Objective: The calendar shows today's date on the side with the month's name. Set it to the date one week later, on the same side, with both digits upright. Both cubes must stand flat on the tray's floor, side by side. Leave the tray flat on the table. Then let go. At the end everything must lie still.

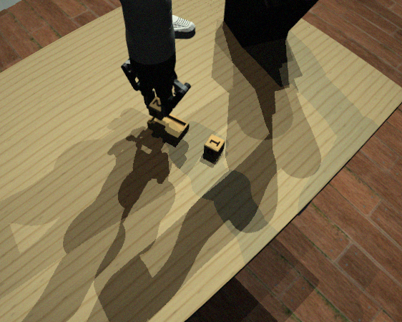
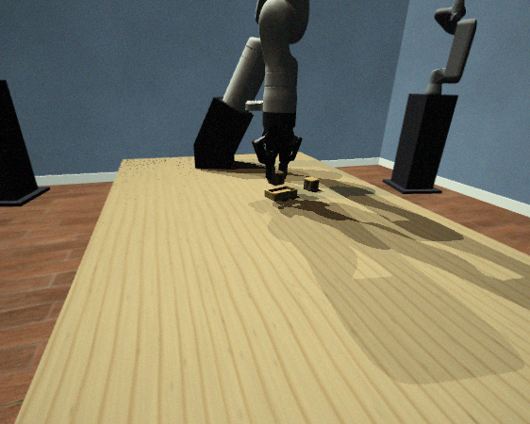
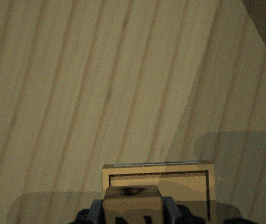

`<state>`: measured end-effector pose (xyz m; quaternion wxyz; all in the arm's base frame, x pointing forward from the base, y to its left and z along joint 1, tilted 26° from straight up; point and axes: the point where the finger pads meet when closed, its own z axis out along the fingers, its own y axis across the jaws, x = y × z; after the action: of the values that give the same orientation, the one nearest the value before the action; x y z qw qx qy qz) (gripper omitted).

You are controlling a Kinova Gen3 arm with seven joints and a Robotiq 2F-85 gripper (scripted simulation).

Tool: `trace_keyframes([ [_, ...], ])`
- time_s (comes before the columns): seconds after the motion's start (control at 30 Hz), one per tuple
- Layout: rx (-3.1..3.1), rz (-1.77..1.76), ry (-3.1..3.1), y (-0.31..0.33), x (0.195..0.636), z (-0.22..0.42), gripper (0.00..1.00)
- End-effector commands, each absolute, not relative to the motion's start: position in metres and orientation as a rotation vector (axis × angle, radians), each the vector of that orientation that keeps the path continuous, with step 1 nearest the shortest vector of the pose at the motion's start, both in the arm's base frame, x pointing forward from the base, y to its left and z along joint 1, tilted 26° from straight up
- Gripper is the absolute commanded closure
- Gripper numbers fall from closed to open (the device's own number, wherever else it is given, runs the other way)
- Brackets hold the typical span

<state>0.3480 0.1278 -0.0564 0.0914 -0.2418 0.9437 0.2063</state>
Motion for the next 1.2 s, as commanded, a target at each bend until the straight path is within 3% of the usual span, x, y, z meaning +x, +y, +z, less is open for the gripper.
trace_keyframes([
  [0.0,-0.725,0.614,2.804,0.130,0.347,-0.059,0.74],
  [1.17,-0.725,0.614,2.804,0.136,0.348,-0.070,0.74],
])
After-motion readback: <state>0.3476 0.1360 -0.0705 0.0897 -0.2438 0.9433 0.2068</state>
